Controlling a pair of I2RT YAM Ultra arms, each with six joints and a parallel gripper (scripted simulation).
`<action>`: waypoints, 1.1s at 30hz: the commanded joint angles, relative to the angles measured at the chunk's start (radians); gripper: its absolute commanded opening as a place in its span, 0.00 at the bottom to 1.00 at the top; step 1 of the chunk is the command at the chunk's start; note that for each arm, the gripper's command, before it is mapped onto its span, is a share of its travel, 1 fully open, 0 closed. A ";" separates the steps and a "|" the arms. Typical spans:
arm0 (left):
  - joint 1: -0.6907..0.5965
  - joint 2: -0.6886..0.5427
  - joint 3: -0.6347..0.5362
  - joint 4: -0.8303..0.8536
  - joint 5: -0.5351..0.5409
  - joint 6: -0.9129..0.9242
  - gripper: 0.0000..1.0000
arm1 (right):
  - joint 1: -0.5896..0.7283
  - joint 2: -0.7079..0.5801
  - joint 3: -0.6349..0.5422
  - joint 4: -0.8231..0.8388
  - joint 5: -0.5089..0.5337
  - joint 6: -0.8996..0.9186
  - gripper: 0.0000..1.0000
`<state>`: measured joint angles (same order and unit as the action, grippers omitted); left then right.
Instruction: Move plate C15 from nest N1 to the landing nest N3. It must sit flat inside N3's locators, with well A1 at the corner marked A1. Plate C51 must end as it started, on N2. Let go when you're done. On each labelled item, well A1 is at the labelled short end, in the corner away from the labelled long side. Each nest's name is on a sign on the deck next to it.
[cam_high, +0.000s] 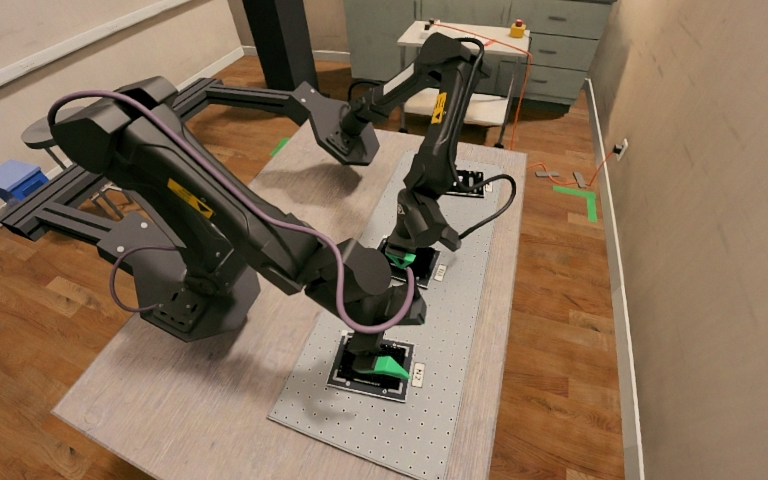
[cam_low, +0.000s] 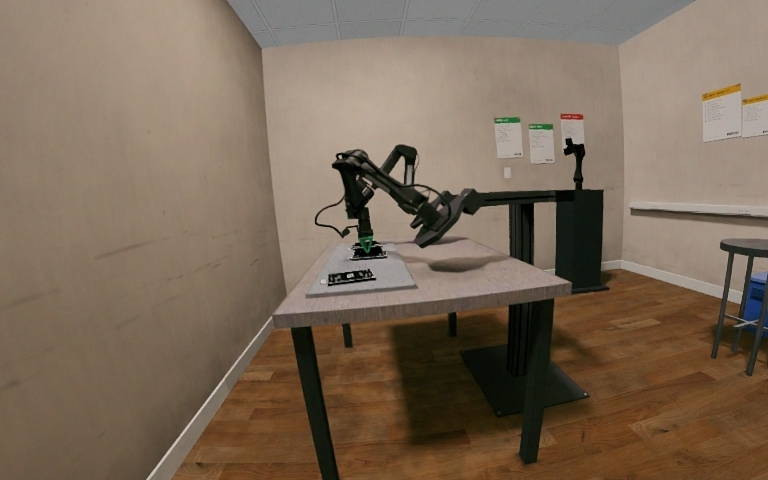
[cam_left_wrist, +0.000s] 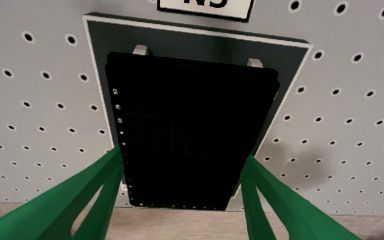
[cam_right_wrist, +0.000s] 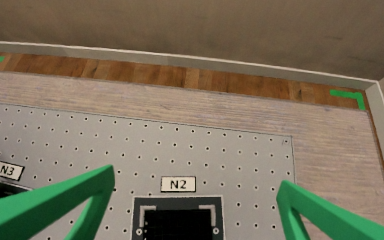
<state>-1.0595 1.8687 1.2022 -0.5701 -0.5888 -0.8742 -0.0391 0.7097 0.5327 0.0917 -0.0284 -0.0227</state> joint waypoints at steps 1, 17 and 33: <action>-0.021 -0.022 0.025 -0.047 0.003 -0.010 0.79 | -0.003 -0.017 0.005 0.002 -0.005 0.001 1.00; -0.050 -0.047 -0.015 -0.056 -0.023 -0.029 0.79 | -0.003 -0.017 0.005 0.002 -0.005 0.001 1.00; -0.058 -0.045 -0.061 0.056 -0.056 -0.009 0.79 | -0.003 -0.017 0.005 0.002 -0.005 0.001 1.00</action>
<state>-1.1038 1.8328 1.1648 -0.5629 -0.6258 -0.8986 -0.0391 0.7097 0.5327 0.0917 -0.0284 -0.0227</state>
